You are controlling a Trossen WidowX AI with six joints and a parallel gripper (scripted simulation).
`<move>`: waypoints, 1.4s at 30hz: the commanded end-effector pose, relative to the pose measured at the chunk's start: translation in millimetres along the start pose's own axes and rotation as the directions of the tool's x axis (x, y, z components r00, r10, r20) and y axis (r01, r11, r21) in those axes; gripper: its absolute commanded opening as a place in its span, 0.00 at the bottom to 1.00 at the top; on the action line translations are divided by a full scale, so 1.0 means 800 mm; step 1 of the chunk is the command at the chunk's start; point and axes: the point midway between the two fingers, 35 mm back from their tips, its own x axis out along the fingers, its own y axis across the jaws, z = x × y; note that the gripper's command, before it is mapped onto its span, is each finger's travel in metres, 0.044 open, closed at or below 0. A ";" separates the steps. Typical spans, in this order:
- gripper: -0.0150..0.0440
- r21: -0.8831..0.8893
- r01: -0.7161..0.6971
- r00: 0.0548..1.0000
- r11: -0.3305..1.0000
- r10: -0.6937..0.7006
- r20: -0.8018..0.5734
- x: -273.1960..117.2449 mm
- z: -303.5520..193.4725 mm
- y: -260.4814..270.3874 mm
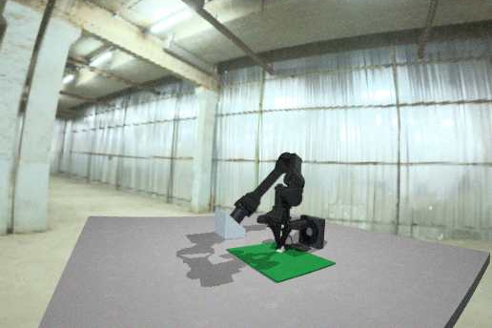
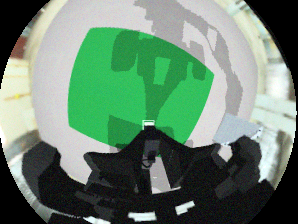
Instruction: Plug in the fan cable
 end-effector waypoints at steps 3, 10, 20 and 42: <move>0.25 0.002 0.003 1.000 1.000 -0.003 -0.007 0.007 -0.001 -0.001; 0.25 0.002 0.003 1.000 1.000 -0.003 -0.007 0.011 -0.001 -0.001; 0.48 0.001 0.001 1.000 1.000 -0.001 0.000 0.010 0.000 -0.001; 0.69 0.002 0.004 1.000 1.000 -0.004 0.001 -0.062 0.074 0.012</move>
